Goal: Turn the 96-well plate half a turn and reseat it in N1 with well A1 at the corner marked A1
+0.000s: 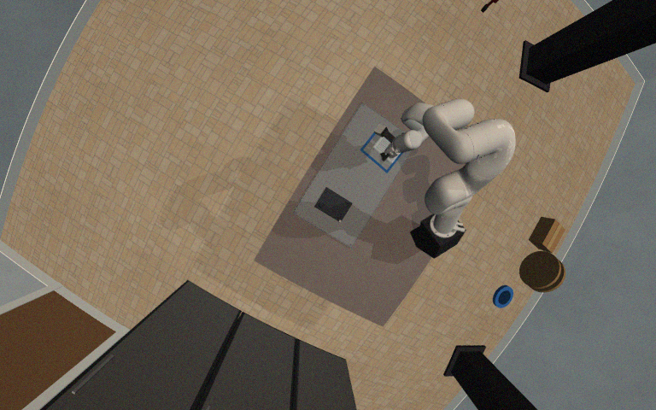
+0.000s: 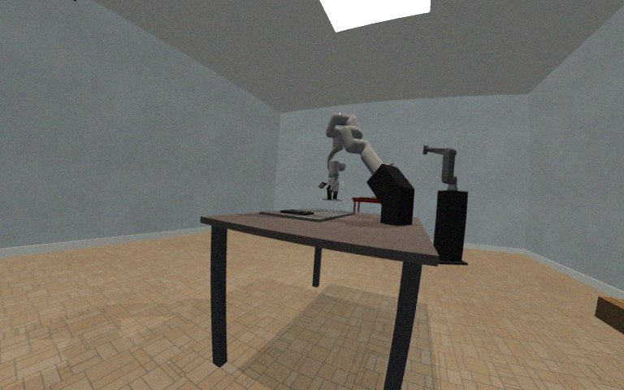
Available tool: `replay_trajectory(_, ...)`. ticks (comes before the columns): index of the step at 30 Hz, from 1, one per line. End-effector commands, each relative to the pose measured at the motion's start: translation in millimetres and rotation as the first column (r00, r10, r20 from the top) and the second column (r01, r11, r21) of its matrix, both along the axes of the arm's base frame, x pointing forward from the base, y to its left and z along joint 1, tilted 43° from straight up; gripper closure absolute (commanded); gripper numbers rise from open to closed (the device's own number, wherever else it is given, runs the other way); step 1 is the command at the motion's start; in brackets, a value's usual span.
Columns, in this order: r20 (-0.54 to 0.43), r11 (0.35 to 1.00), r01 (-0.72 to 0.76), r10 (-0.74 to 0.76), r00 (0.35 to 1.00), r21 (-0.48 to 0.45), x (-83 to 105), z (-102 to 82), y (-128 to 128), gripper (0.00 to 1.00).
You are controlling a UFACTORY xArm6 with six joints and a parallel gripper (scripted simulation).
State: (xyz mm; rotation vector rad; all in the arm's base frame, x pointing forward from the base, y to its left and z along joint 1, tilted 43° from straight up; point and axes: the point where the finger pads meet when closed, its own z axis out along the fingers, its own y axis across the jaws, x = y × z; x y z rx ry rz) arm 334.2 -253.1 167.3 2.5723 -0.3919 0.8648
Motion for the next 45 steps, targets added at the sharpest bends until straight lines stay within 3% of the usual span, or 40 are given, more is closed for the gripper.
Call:
replay_trajectory(1, 0.007, 1.0, -0.003, 0.003, 1.0, -0.002, 0.3, 0.6, 0, 1.0)
replay_trajectory(45, 0.007, 1.0, -0.003, 0.003, 1.0, -0.002, 31.3, -43.0, -27, 1.0)
